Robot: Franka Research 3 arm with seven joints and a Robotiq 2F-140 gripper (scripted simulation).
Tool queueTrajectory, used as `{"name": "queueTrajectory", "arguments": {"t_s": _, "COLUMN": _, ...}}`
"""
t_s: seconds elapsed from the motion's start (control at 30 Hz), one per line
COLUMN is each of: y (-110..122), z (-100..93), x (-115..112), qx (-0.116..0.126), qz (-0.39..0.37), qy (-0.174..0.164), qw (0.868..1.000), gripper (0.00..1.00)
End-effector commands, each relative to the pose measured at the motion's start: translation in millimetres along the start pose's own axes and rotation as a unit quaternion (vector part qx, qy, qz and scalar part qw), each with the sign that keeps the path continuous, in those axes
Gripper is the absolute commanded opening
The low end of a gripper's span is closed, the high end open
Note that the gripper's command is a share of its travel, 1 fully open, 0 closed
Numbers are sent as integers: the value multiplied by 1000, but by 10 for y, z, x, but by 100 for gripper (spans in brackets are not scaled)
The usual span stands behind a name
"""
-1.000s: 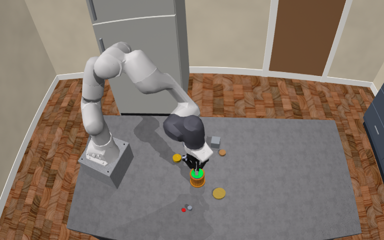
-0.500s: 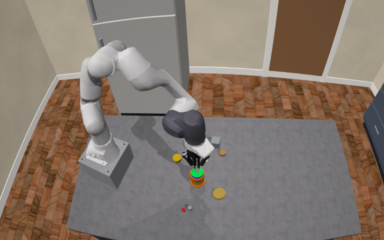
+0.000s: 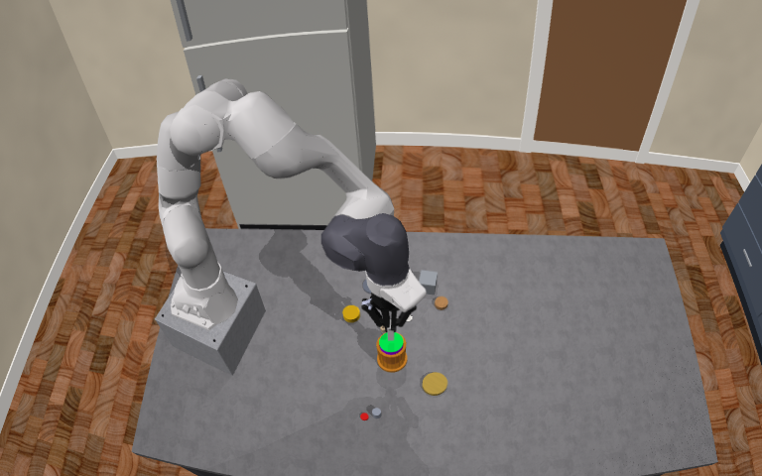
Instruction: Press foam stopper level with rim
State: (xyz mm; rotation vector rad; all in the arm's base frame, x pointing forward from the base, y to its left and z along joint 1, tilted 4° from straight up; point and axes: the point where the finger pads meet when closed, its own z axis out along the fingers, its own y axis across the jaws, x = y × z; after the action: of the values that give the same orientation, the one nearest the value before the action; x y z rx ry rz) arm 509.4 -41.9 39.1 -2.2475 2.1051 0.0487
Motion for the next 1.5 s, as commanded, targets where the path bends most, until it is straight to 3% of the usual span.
{"name": "queueTrajectory", "arguments": {"t_s": 0.0, "y": 1, "z": -11, "x": -1, "qx": -1, "qz": 7, "qy": 0, "qw": 1000, "gripper": 0}}
{"name": "queueTrajectory", "arguments": {"t_s": 0.9, "y": 1, "z": 48, "x": 0, "qx": -1, "qz": 7, "qy": 0, "qw": 1000, "gripper": 0}}
{"name": "queueTrajectory", "arguments": {"t_s": 1.2, "y": 1, "z": 279, "x": 0, "qx": -1, "qz": 7, "qy": 0, "qw": 1000, "gripper": 0}}
{"name": "queueTrajectory", "arguments": {"t_s": 1.47, "y": 1, "z": 303, "x": 0, "qx": -1, "qz": 7, "qy": 0, "qw": 1000, "gripper": 0}}
